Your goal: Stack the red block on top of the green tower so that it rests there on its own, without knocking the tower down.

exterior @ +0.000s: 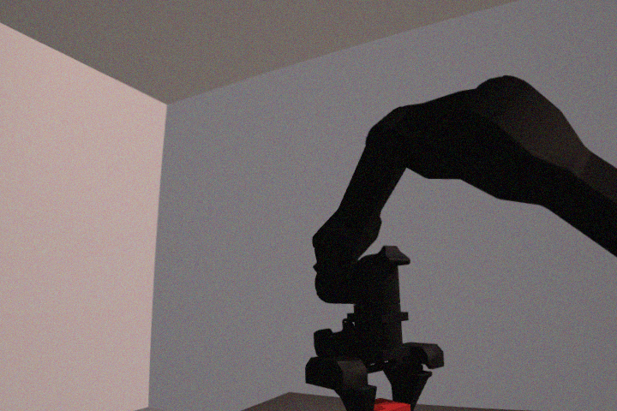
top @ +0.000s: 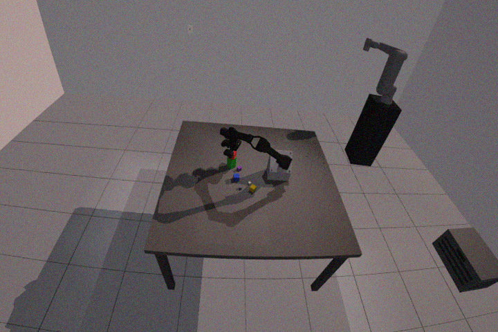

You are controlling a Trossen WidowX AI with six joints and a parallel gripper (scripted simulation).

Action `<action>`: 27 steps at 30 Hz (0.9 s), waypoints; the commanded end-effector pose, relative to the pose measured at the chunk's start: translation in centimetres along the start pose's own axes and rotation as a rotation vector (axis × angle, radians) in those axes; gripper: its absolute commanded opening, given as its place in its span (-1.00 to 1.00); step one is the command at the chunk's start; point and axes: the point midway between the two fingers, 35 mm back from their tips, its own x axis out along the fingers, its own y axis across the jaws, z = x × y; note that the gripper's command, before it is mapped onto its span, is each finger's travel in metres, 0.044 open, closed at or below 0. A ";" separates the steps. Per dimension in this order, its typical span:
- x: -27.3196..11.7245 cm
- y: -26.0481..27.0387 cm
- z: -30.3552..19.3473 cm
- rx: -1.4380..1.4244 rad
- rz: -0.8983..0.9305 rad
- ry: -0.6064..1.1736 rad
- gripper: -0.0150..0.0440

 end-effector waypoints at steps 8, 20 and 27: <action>0.0 0.0 0.0 -0.001 -0.001 -0.001 1.00; 0.0 0.0 0.0 -0.001 -0.001 -0.001 1.00; 0.0 0.0 0.0 -0.001 -0.001 -0.001 1.00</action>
